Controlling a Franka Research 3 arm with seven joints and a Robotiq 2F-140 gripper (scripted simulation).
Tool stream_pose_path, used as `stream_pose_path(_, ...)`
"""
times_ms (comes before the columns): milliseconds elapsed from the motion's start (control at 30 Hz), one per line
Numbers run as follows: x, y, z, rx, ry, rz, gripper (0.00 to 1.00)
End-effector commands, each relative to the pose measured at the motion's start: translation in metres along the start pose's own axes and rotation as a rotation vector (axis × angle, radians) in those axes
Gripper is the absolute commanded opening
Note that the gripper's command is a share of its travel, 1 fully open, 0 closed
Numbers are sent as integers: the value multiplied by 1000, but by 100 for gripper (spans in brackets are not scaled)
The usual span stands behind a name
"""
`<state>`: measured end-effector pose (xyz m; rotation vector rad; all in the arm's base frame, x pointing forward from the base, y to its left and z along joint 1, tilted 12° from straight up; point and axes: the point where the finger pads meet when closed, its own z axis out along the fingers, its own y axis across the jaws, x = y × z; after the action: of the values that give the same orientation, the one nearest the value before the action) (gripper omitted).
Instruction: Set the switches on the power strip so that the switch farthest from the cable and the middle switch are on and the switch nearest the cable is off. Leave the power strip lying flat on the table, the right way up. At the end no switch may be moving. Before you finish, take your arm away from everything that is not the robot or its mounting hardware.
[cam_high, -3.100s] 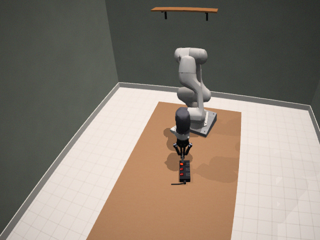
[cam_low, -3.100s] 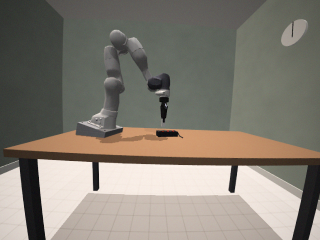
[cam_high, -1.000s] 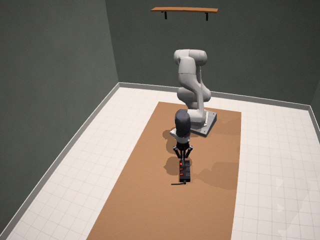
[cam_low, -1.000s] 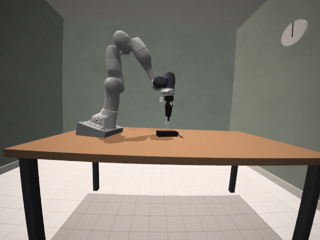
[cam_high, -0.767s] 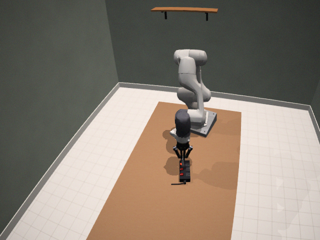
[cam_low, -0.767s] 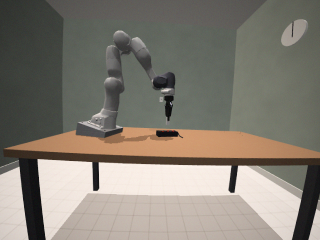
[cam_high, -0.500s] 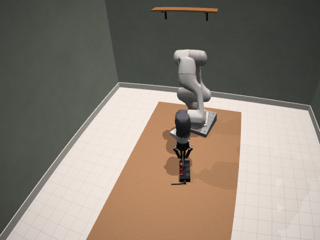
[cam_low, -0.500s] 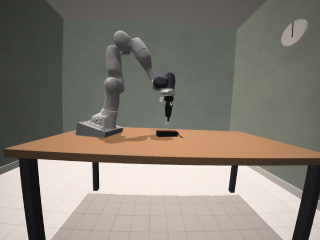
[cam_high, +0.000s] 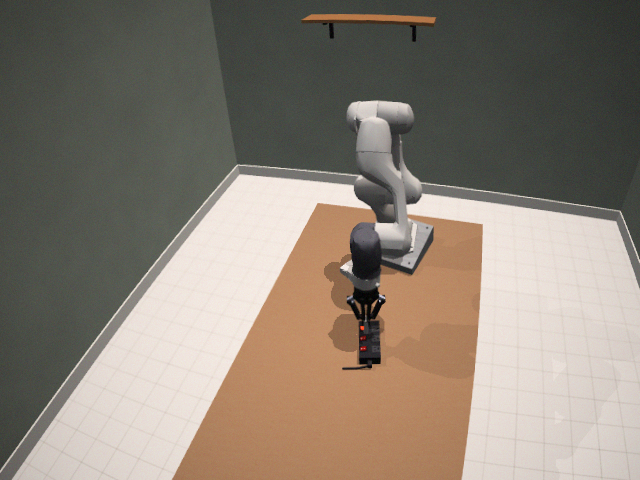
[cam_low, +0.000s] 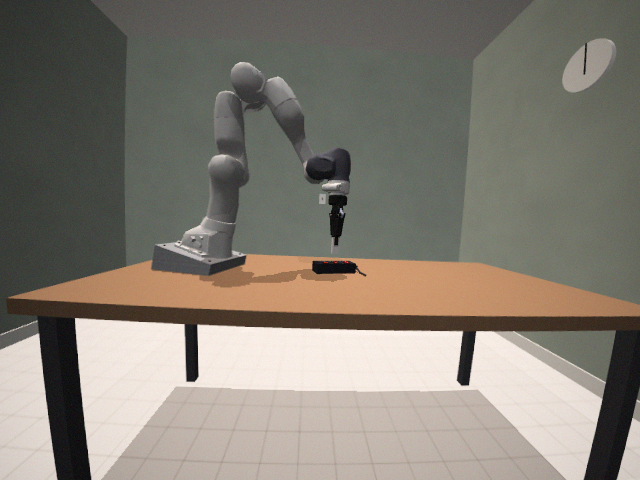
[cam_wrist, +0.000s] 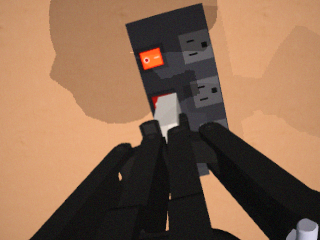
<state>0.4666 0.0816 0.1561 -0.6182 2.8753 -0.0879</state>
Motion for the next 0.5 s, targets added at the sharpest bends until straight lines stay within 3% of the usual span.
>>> stream_pose_path(0, -3, -1, 4, 3, -8, 3, 0)
stream_pose_path(467, -4, -1, 19, 3, -8, 3, 0)
